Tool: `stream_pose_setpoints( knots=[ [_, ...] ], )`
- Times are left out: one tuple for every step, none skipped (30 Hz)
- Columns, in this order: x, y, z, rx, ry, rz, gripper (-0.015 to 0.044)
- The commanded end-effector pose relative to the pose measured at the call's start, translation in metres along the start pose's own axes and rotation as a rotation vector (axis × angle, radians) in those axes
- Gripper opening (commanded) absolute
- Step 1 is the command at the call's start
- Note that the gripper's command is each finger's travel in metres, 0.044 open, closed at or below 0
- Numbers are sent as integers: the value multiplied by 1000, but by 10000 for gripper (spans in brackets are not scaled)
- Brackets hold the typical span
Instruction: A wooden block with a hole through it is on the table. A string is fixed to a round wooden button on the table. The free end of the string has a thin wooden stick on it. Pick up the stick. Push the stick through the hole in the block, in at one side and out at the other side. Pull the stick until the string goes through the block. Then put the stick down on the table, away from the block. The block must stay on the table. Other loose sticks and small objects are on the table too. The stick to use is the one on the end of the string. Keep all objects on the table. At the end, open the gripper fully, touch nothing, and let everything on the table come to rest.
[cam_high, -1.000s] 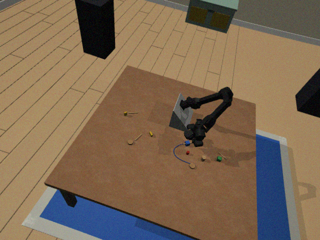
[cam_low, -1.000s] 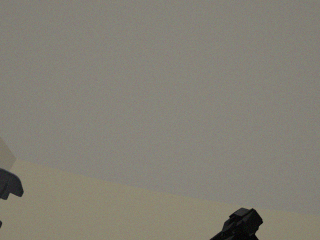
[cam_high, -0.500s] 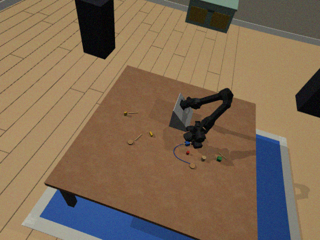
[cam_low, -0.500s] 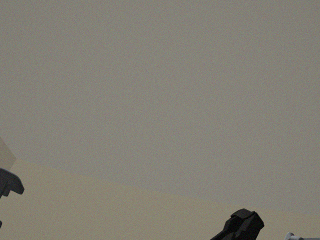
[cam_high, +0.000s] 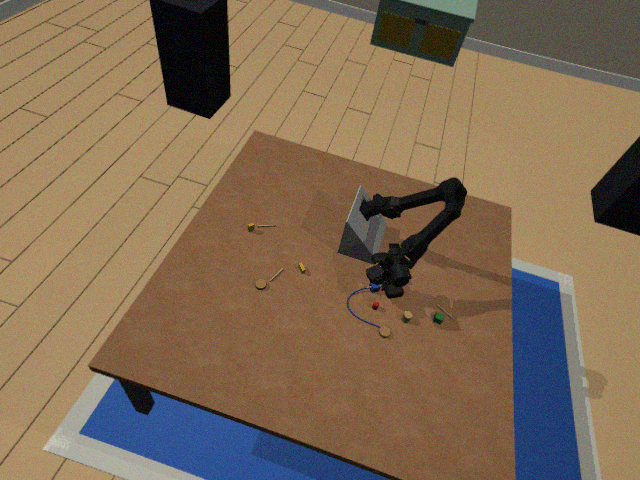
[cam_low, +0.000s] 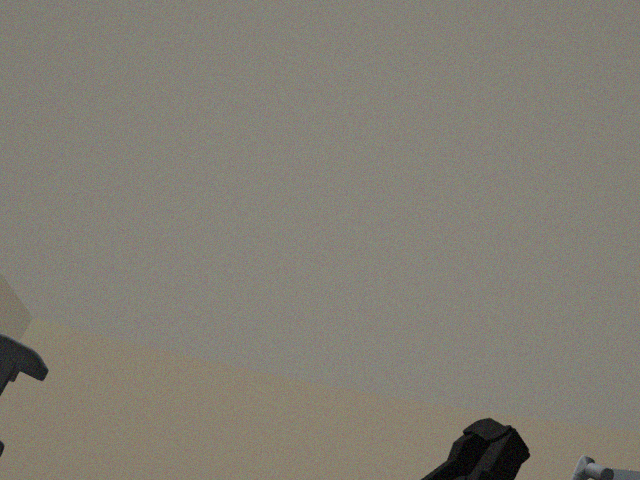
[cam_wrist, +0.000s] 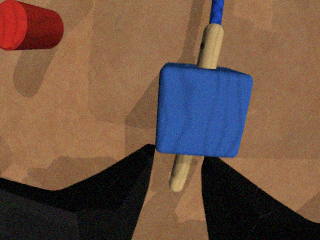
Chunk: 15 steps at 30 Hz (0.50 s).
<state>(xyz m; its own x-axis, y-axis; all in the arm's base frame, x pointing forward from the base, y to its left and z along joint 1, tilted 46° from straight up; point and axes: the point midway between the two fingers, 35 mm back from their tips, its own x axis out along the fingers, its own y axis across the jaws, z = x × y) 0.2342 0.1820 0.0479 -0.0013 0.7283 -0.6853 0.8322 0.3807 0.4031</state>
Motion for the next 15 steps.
stream_pose_setpoints(
  knots=[
    [2, -2, 1, 9, -2, -6, 124],
    [2, -2, 1, 9, -2, -6, 124],
    [2, -2, 1, 9, -2, -6, 124],
    [2, -2, 1, 9, -2, -6, 124],
    [2, -2, 1, 9, -2, -6, 124],
    [2, -2, 1, 9, -2, -6, 124],
    [2, -2, 1, 9, -2, -6, 124],
    [1, -1, 0, 2, 1, -3, 98],
    [1, -1, 0, 2, 1, -3, 72],
    [1, -1, 0, 2, 1, -3, 46],
    [1, -1, 0, 2, 1, -3, 19],
    [1, -1, 0, 2, 1, -3, 0],
    [1, -1, 0, 2, 1, -3, 0],
    [1, -1, 0, 2, 1, -3, 0],
    [1, -1, 0, 2, 1, -3, 0]
  ],
)
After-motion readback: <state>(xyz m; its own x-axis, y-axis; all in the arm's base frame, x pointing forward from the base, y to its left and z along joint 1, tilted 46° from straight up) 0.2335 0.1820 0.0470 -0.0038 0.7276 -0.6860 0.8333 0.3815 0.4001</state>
